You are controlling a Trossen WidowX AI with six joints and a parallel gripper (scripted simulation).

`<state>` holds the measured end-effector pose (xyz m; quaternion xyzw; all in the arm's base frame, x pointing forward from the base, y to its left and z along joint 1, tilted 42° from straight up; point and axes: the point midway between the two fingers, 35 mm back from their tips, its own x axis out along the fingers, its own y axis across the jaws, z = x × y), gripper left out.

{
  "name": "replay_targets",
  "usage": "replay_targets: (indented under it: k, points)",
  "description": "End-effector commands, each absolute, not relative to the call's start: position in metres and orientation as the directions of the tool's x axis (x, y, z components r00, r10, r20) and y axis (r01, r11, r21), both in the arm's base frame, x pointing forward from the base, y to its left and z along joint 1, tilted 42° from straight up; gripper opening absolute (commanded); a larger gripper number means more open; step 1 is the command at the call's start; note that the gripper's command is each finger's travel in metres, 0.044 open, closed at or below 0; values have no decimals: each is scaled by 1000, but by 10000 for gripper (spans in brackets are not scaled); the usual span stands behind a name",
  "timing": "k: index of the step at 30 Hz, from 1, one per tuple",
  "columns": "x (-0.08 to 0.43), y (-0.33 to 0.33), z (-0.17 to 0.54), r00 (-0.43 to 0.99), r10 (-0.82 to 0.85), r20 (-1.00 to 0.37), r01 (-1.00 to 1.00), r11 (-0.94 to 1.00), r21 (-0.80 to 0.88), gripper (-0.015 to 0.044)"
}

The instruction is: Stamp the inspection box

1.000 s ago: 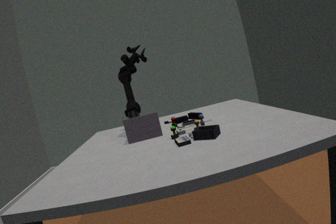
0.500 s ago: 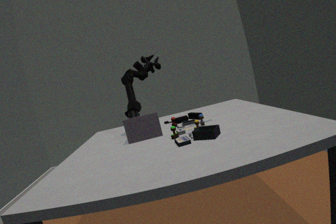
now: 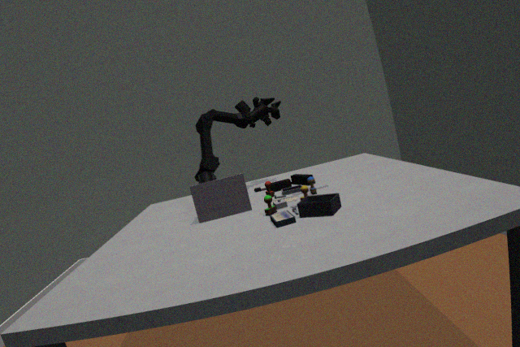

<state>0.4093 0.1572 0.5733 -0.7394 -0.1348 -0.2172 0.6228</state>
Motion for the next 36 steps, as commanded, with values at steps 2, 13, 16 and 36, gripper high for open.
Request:
replay_targets:
  k: [2,13,16,36]
  points:
    - [463,139,513,935,-58,350,329,-232,-915,224]
    - [533,62,391,993,-111,40,16,-204,-979,224]
    - [545,34,345,988,-132,-86,-108,-175,-979,224]
    - [464,-149,52,532,-122,-838,-721,453,-525,224]
